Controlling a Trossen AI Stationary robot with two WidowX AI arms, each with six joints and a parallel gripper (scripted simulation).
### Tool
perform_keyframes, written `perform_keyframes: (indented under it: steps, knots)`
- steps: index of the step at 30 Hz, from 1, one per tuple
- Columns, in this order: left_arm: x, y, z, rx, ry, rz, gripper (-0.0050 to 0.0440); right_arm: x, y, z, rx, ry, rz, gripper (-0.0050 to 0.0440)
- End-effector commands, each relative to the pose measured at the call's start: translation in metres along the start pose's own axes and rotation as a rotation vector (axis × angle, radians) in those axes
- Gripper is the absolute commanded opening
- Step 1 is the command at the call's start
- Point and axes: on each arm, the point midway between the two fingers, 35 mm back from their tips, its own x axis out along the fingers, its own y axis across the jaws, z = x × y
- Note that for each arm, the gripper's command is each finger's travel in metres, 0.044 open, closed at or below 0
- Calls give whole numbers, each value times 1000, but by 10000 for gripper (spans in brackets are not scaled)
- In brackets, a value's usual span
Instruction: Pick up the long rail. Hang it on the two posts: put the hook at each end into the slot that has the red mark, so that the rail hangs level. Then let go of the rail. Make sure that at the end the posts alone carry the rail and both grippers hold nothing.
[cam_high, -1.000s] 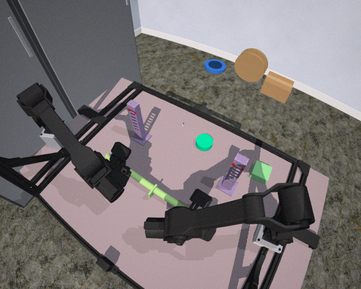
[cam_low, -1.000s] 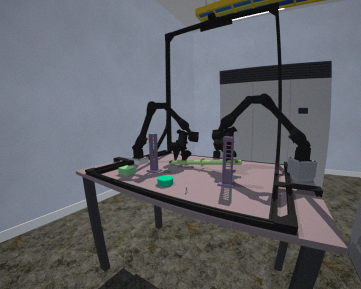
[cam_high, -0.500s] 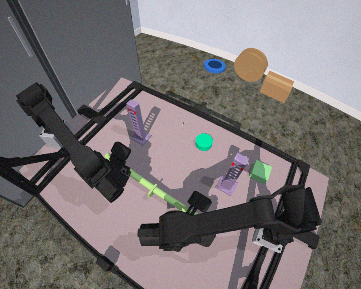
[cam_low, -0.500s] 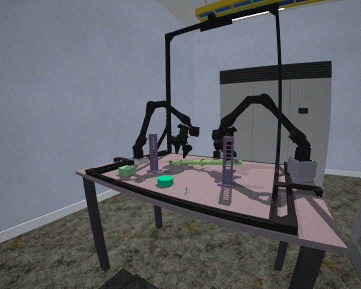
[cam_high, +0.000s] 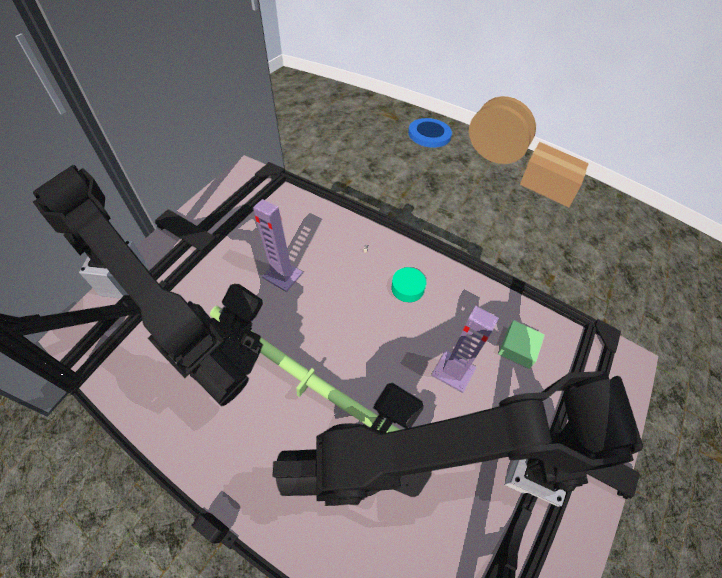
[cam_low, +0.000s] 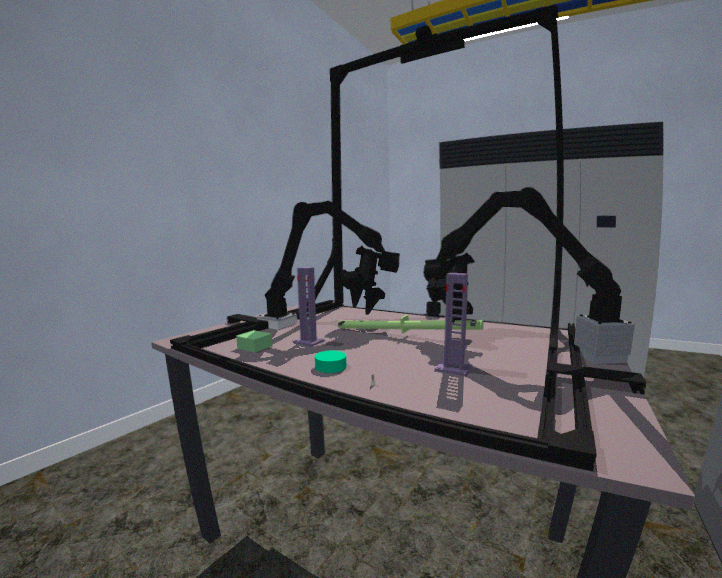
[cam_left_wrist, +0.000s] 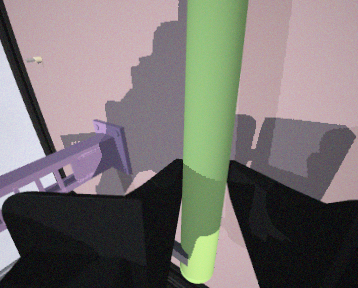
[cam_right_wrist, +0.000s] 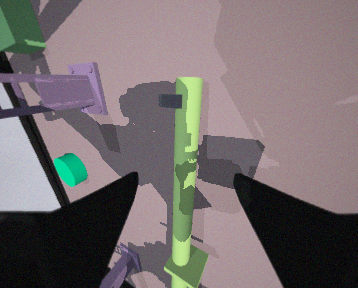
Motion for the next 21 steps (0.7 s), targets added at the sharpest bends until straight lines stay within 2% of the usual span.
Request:
perform_keyframes:
  steps: [1,7,21]
  knots:
    - [-1,1,1,-4,-4,6,0,8,-4,-2,1,-9,43,296]
    - [-1,1,1,-4,-4,6,0,21,-9,-5,0,-15,110,160]
    - [-1,1,1,-4,-4,6,0,29,-8,-4,0,-15,112,160]
